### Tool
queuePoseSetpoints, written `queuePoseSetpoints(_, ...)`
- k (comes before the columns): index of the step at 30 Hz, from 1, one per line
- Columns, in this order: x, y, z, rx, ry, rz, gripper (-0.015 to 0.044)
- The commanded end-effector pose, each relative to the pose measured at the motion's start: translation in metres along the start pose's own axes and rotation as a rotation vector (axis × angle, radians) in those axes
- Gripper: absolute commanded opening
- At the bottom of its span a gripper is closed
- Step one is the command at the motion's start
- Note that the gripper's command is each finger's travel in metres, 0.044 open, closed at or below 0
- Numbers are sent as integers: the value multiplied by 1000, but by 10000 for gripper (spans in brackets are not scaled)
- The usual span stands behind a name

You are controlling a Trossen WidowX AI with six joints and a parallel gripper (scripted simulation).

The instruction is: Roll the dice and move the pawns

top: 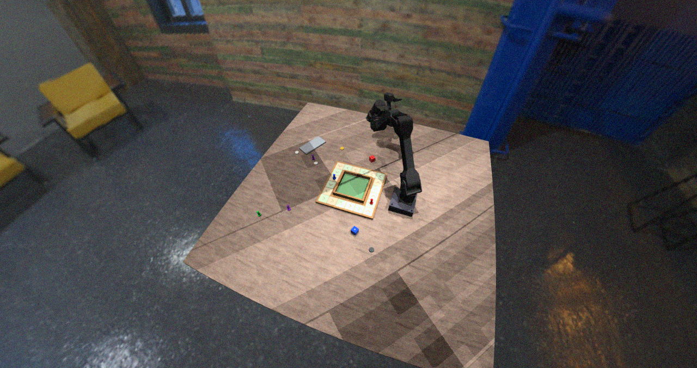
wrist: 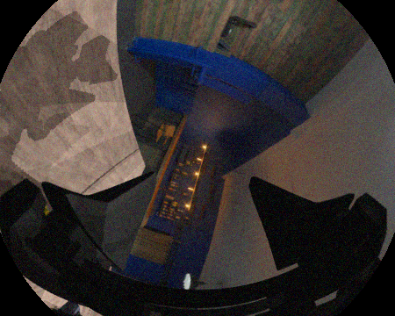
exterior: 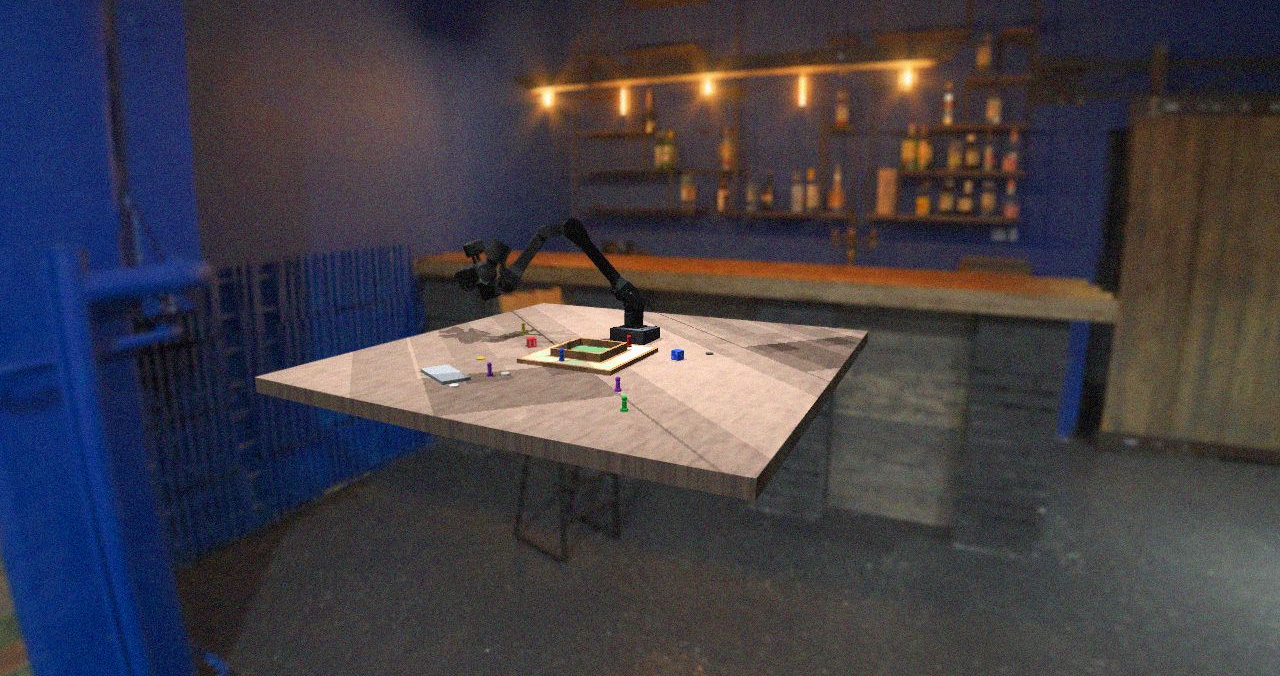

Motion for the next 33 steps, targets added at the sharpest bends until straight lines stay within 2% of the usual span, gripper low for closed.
queuePoseSetpoints(1,1,0,0,-3,-7,-2,374)
queuePoseSetpoints(5,19,-6,10,-39,-160,-46,275)
queuePoseSetpoints(11,45,2,35,44,-458,-127,275)
queuePoseSetpoints(18,51,35,75,380,-714,-210,275)
queuePoseSetpoints(22,38,58,98,636,-753,-240,275)
queuePoseSetpoints(33,4,87,127,1010,-662,-264,275)
Point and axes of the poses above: the point midway between the two fingers, 35 mm back from their tips, its own z axis back along the fingers, its own y axis across the jaws, x = y × z, the point moved 4 cm from there along z, back along the fingers, and after that the axes turned 5 degrees about -z, right-handed, at the moved point
